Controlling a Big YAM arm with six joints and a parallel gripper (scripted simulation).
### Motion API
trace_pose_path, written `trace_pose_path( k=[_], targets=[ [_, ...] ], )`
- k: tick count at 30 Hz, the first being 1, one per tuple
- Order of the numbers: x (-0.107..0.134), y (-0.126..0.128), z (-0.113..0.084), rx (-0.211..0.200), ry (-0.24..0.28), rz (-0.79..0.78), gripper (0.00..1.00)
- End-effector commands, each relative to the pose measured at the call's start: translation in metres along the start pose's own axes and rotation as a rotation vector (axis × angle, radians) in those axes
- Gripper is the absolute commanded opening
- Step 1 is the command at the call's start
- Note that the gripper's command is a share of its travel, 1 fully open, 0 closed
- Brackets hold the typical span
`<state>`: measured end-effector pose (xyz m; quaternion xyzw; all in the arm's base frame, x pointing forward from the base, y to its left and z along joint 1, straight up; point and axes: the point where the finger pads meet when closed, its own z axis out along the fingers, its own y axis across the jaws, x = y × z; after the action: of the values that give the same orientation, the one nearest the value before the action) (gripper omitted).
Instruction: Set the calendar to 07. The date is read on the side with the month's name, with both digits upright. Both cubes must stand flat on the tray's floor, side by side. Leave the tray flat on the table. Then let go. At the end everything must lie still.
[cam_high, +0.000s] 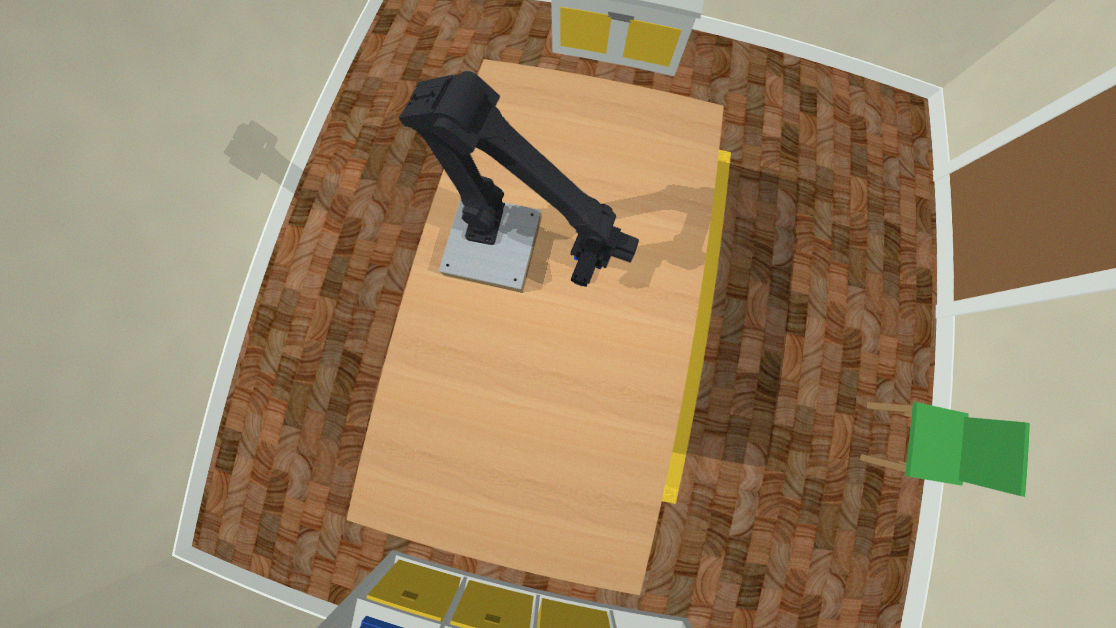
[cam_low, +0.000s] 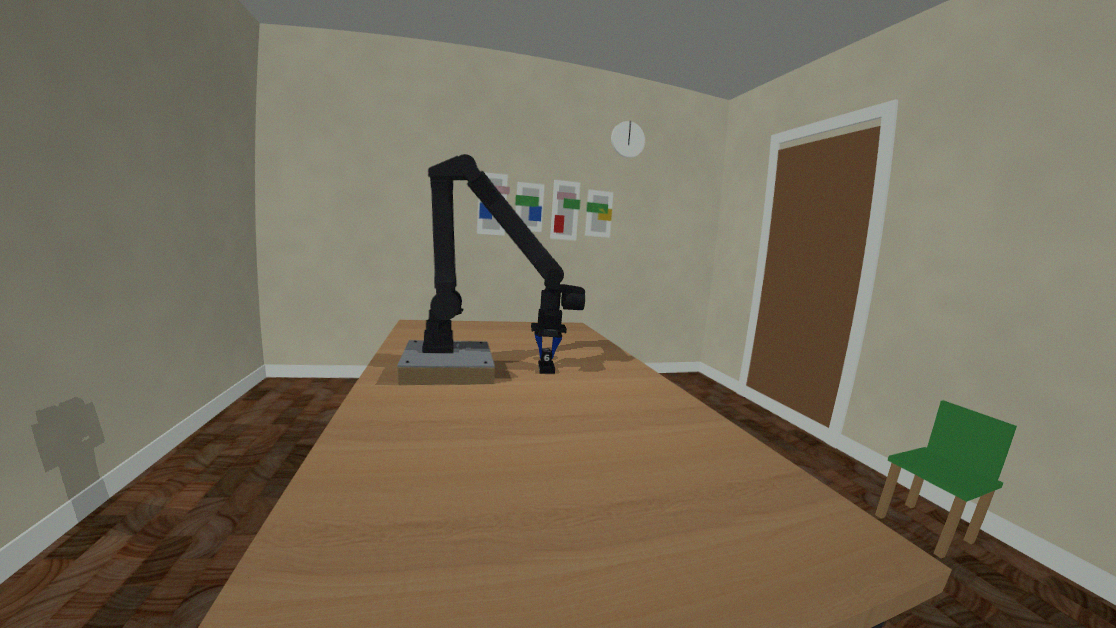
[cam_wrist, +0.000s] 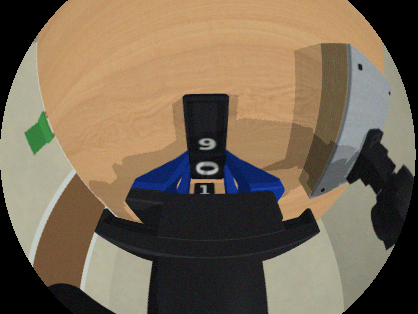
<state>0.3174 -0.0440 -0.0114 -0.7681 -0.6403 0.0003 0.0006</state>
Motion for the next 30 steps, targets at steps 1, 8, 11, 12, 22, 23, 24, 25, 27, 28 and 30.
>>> trace_pose_path(
  k=[1,8,11,12,22,23,24,25,27,28,30],
  targets=[
    [-0.002,0.029,-0.024,-0.073,-0.002,0.0,0.28],
    [-0.002,0.029,-0.025,-0.076,-0.002,0.0,0.28],
    [-0.002,0.029,-0.025,-0.074,-0.002,0.0,0.28],
    [-0.002,0.029,-0.025,-0.075,-0.002,0.0,0.28],
    [-0.002,0.029,-0.025,-0.075,-0.002,0.0,0.28],
    [-0.002,0.028,-0.026,-0.07,-0.002,0.0,0.28],
    [-0.002,0.028,-0.027,-0.07,-0.002,0.0,0.28],
    [-0.002,0.028,-0.028,-0.07,-0.002,0.0,0.28],
    [-0.002,0.028,-0.034,-0.071,-0.002,0.0,0.28],
    [-0.002,0.028,-0.038,-0.071,-0.002,0.0,0.28],
    [-0.002,0.028,-0.049,-0.072,-0.002,0.0,0.28]
  ],
)
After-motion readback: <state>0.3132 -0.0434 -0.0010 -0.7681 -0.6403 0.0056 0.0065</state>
